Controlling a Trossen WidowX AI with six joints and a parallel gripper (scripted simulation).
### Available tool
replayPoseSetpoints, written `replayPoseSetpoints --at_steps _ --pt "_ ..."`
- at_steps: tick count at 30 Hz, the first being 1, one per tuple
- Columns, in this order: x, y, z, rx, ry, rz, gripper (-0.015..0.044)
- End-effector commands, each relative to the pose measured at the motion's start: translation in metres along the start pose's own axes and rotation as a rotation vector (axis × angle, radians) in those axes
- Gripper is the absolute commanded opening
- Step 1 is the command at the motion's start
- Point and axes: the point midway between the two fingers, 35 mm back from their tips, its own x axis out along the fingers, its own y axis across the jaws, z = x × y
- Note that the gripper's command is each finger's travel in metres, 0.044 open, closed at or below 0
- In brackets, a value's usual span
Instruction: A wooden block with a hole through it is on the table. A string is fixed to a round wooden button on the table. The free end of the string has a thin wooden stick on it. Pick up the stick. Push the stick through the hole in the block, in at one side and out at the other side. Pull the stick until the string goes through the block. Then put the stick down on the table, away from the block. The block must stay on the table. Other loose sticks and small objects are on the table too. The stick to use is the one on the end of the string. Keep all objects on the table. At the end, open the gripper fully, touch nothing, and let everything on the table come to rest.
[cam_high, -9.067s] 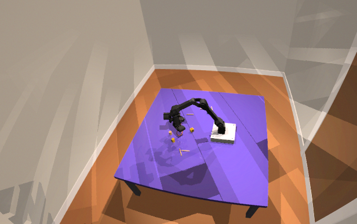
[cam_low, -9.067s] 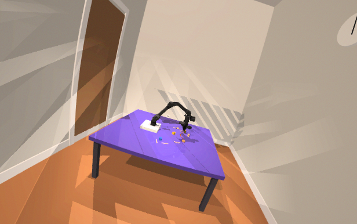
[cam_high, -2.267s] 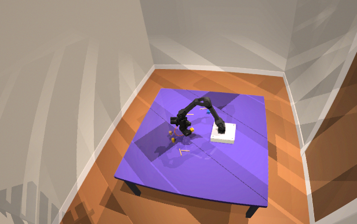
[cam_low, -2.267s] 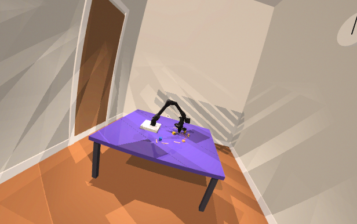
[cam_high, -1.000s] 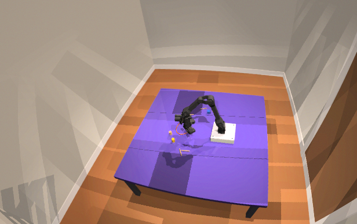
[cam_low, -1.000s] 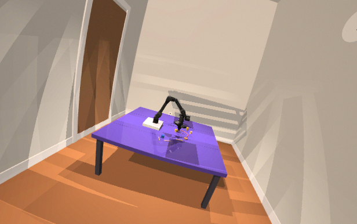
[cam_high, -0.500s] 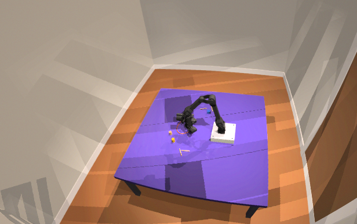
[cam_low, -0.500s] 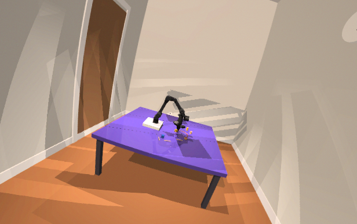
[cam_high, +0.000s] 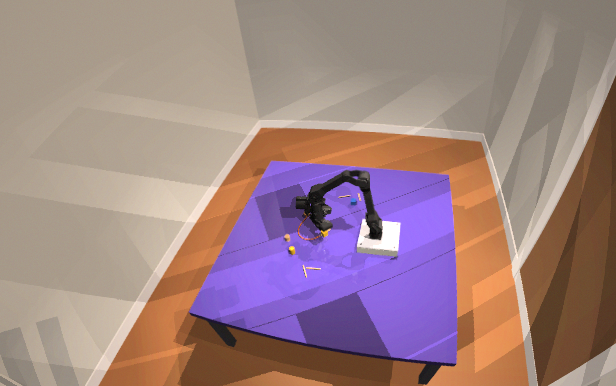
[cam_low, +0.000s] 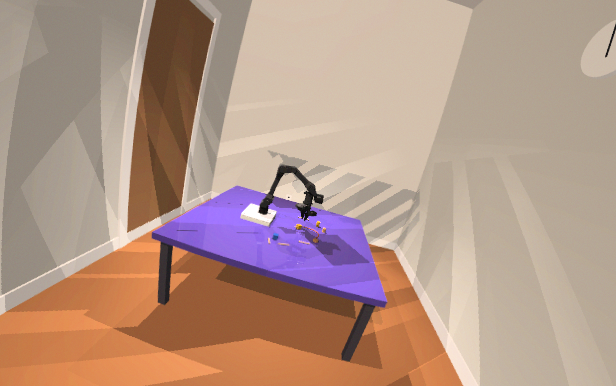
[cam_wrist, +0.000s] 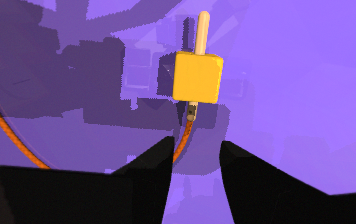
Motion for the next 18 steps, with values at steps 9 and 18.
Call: replayPoseSetpoints --at_steps 9,18 --pt "-0.021 0.002 0.003 -0.235 0.013 0.015 0.0122" --pt "-0.022 0.002 0.019 -1.093 -0.001 0.013 0.0122"
